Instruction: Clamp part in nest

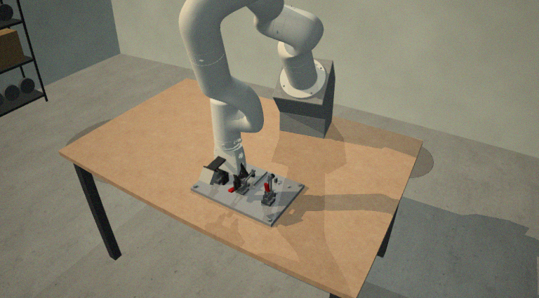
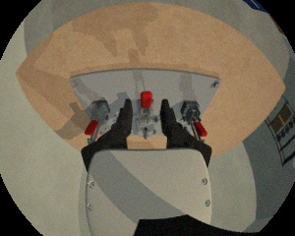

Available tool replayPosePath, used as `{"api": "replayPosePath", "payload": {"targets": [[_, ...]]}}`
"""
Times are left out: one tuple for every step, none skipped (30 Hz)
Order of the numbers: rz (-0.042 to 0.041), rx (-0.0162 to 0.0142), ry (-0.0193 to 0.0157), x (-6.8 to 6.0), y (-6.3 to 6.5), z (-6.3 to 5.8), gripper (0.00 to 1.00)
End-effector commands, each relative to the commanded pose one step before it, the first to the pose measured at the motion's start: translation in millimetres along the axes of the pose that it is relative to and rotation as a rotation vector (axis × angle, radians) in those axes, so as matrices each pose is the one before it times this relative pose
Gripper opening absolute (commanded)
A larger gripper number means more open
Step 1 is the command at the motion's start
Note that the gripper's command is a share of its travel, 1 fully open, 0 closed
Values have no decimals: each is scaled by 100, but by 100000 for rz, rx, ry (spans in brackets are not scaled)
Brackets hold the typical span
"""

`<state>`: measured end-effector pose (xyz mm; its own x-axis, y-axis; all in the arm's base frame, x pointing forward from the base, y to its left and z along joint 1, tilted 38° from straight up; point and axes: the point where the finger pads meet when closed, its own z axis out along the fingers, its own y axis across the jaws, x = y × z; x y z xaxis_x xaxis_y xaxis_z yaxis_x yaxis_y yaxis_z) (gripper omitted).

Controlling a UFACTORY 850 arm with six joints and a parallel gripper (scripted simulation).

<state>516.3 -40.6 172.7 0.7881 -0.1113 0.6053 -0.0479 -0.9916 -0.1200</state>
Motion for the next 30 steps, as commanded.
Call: {"api": "replayPosePath", "payload": {"targets": [[24, 107, 1, 38, -8, -499, 47], [0, 0, 0, 0, 0, 0, 47], [0, 0, 0, 0, 0, 0, 47], [0, 0, 0, 0, 0, 0, 47], [0, 0, 0, 0, 0, 0, 47], [0, 0, 0, 0, 0, 0, 47], [0, 0, 0, 0, 0, 0, 47], [0, 0, 0, 0, 0, 0, 47], [0, 0, 0, 0, 0, 0, 47], [0, 0, 0, 0, 0, 0, 47], [0, 0, 0, 0, 0, 0, 47], [0, 0, 0, 0, 0, 0, 47], [0, 0, 0, 0, 0, 0, 47], [0, 0, 0, 0, 0, 0, 47], [0, 0, 0, 0, 0, 0, 0], [0, 0, 0, 0, 0, 0, 0], [0, 0, 0, 0, 0, 0, 0], [0, 0, 0, 0, 0, 0, 0], [0, 0, 0, 0, 0, 0, 0], [0, 0, 0, 0, 0, 0, 0], [0, 0, 0, 0, 0, 0, 0], [0, 0, 0, 0, 0, 0, 0], [0, 0, 0, 0, 0, 0, 0], [0, 0, 0, 0, 0, 0, 0], [0, 0, 0, 0, 0, 0, 0], [0, 0, 0, 0, 0, 0, 0], [0, 0, 0, 0, 0, 0, 0], [0, 0, 0, 0, 0, 0, 0], [0, 0, 0, 0, 0, 0, 0], [0, 0, 0, 0, 0, 0, 0]]}}
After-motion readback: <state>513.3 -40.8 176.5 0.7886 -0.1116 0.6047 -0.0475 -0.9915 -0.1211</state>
